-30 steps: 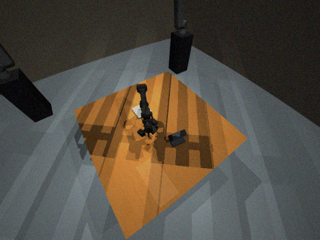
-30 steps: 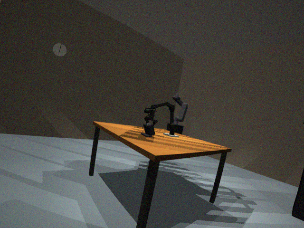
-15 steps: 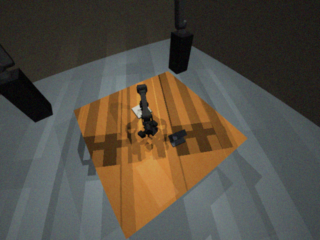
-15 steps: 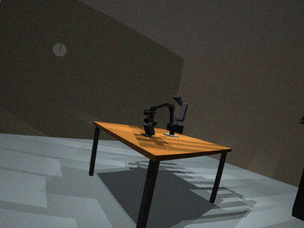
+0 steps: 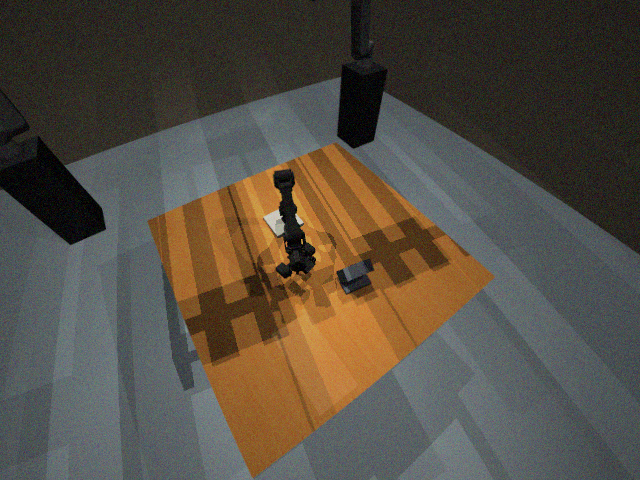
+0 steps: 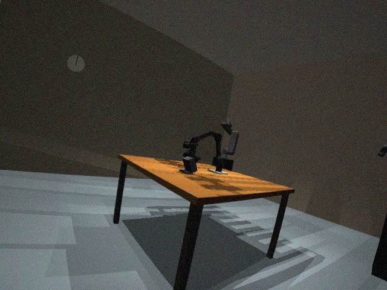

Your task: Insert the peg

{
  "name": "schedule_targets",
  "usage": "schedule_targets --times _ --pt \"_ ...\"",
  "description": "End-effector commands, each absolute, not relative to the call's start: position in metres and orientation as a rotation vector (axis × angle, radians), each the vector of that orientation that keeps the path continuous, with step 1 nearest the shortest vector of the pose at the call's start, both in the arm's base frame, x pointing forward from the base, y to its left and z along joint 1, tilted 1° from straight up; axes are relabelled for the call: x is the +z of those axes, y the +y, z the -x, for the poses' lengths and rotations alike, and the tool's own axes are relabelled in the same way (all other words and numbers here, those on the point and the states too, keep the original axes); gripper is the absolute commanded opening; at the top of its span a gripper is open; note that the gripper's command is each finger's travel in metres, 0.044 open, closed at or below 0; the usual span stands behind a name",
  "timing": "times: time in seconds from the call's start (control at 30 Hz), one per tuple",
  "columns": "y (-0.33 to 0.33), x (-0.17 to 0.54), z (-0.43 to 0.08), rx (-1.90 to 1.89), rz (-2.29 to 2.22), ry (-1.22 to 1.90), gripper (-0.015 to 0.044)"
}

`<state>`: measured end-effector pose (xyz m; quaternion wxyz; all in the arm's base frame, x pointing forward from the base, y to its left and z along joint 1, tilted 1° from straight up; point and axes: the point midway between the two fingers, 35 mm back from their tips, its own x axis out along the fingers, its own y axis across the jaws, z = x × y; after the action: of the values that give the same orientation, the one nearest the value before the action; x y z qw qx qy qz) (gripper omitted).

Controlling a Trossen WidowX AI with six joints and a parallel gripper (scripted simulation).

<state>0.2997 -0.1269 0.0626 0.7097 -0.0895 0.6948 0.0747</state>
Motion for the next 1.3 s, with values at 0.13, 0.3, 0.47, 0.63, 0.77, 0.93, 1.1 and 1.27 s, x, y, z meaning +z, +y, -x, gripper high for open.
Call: schedule_targets --times 0.13,0.3,0.47,0.63,0.77,0.93,1.1,1.27 --pt "-0.127 0.062 -0.3 0.166 0.199 1.542 0.0335" --pt "-0.127 0.062 -0.3 0.166 0.199 1.542 0.0204" --pt "-0.127 0.062 -0.3 0.166 0.199 1.542 0.0072" --pt "-0.127 0.062 -0.3 0.166 0.199 1.542 0.002" --pt "-0.127 0.063 -0.3 0.166 0.199 1.542 0.0" --pt "-0.127 0.075 -0.301 0.166 0.198 1.543 0.0" --pt "-0.127 0.094 -0.301 0.165 0.198 1.545 0.0" --pt "-0.127 0.112 -0.302 0.165 0.197 1.547 0.0"
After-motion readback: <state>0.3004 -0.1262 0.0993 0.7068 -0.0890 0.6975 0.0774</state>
